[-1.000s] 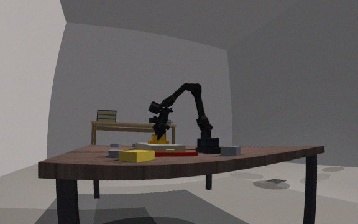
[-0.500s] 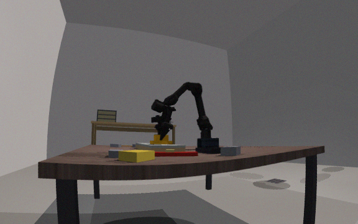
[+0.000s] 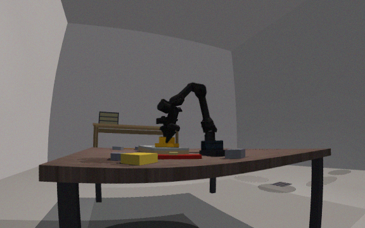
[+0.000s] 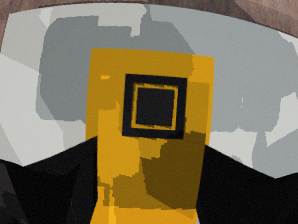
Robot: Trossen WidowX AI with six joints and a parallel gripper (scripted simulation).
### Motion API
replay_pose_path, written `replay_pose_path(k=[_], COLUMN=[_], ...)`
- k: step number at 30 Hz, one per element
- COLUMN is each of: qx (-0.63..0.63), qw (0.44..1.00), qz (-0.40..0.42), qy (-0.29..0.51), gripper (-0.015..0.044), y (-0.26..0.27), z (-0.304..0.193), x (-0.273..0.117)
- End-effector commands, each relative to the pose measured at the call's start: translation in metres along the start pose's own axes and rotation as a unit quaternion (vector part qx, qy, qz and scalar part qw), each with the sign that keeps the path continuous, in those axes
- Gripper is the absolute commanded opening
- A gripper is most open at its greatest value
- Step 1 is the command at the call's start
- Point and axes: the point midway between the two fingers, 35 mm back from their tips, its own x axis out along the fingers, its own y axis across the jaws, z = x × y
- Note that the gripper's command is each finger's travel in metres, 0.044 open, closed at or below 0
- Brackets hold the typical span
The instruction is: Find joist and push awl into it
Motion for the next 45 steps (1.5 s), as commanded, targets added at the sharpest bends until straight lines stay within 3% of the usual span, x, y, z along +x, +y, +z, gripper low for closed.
replay_pose_path(k=[1, 18, 29, 45], qx=[0.001, 0.002, 0.002, 0.001], qw=[1.0, 1.0, 1.0, 1.0], qz=[0.0, 0.003, 0.002, 0.0], qy=[0.0, 0.0, 0.0, 0.0], gripper=[0.0, 0.0, 0.0, 0.0], y=[0.013, 0.068, 0.063, 0.006], z=[0.001, 0.002, 0.002, 0.001], x=[0.001, 0.0, 0.0, 0.001])
